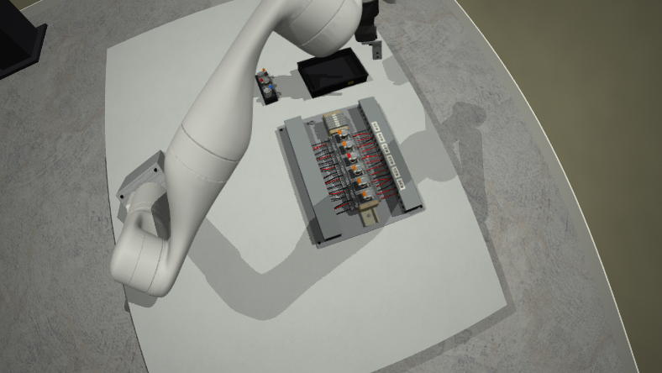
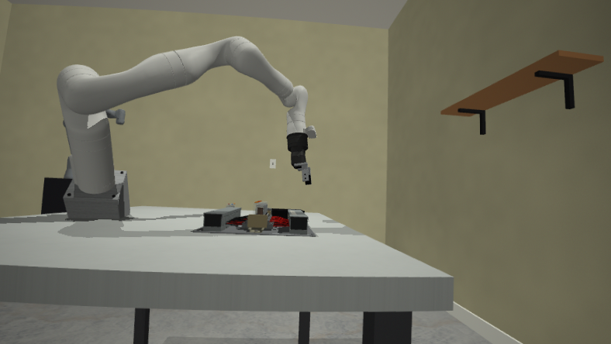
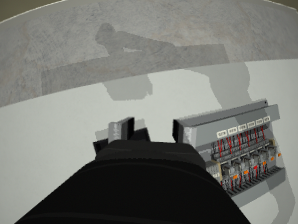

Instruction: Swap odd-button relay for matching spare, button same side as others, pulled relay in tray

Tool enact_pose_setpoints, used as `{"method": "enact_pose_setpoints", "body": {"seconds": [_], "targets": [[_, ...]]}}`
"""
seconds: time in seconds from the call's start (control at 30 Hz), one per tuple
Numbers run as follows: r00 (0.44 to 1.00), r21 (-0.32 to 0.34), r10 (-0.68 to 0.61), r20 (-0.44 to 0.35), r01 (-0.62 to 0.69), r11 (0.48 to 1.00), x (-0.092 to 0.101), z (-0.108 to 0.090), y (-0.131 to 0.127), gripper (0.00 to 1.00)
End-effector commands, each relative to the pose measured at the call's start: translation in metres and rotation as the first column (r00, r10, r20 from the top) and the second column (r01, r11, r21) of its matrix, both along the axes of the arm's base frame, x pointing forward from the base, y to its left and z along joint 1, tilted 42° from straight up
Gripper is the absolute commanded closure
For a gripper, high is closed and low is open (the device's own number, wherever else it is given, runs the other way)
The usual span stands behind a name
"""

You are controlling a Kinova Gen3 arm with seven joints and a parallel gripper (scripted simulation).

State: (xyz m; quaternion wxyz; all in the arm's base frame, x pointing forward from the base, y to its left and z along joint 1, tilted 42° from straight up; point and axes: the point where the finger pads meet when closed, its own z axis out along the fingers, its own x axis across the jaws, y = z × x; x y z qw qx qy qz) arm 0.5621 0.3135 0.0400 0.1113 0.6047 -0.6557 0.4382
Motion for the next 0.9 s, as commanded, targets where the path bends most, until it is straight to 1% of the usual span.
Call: {"method": "enact_pose_setpoints", "body": {"seconds": [0.0, 0.6, 0.87], "targets": [[1.0, 0.002, 0.002, 0.001, -0.002, 1.0, 0.0, 0.001, 0.001, 0.0], [1.0, 0.002, 0.002, 0.001, -0.002, 1.0, 0.0, 0.001, 0.001, 0.0], [1.0, 0.002, 0.002, 0.001, -0.002, 1.0, -0.016, 0.028, 0.009, 0.0]]}}
